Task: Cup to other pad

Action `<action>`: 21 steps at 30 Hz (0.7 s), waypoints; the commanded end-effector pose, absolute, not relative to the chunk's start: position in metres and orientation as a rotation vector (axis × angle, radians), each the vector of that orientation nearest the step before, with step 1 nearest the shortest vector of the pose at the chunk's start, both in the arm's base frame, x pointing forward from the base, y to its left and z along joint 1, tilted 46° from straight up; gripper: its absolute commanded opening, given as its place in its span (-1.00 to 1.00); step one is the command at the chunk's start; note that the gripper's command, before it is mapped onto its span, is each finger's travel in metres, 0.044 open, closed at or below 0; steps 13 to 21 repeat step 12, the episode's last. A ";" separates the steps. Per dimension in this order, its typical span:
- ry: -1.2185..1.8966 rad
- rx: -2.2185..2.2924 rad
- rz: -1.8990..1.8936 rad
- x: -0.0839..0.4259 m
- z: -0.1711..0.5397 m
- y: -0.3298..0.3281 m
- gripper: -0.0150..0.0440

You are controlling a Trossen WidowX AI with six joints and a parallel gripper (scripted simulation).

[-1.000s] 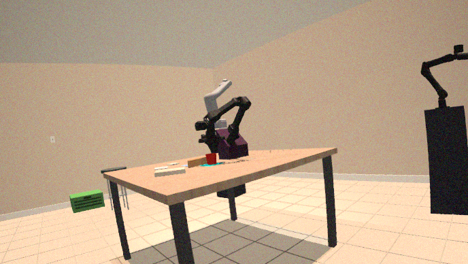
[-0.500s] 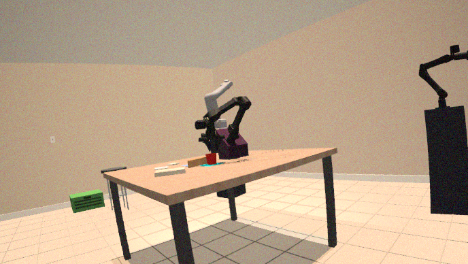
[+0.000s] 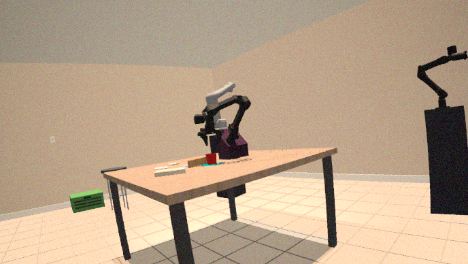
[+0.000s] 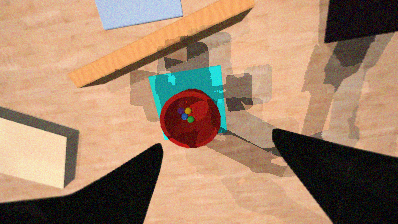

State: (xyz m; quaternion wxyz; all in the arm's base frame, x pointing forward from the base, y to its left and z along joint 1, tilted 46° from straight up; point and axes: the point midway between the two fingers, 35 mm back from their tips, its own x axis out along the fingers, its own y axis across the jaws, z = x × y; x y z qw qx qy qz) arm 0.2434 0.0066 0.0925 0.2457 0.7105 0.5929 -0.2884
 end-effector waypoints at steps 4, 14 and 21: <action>1.616 1.933 -0.783 0.240 0.110 -0.011 1.00; 1.613 1.939 -0.783 0.242 0.107 -0.008 1.00; 1.613 1.939 -0.783 0.242 0.107 -0.008 1.00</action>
